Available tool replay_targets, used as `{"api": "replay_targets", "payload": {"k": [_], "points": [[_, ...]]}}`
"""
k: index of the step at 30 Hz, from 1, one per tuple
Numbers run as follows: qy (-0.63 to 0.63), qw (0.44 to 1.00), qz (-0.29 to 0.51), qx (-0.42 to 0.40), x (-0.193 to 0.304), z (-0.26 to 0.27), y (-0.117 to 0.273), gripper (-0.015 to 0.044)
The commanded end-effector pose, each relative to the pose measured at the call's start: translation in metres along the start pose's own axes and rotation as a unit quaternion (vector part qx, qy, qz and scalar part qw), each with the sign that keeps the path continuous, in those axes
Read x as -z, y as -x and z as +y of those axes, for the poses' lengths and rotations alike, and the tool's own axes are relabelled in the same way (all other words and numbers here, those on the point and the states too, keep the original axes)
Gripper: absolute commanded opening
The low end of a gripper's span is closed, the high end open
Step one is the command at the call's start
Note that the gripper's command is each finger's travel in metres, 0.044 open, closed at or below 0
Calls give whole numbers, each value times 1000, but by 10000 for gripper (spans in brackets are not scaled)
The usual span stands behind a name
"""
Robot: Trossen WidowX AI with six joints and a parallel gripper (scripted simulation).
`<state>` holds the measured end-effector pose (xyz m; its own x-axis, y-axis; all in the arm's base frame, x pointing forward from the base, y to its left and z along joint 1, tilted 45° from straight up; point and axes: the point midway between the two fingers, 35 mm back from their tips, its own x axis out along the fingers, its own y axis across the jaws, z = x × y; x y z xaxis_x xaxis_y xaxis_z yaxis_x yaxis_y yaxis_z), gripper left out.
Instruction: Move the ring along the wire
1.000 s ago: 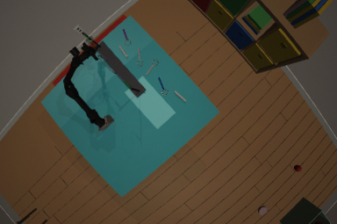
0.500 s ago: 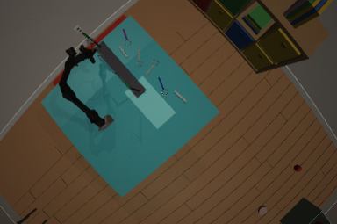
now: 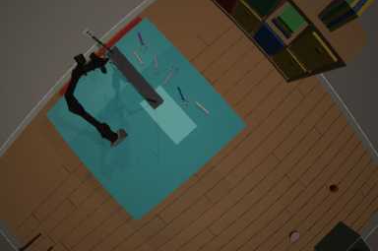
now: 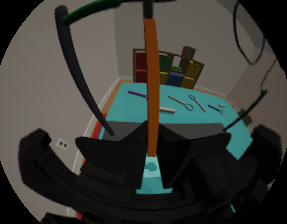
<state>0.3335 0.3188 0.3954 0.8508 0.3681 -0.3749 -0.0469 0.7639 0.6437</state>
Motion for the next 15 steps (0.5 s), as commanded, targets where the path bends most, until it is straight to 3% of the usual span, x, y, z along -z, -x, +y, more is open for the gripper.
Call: {"api": "replay_targets", "payload": {"k": [1,15], "points": [[14,1000,-3,7,-3,-7,2,-150],[128,989,-5,73,-8,-49,5,-150]]}}
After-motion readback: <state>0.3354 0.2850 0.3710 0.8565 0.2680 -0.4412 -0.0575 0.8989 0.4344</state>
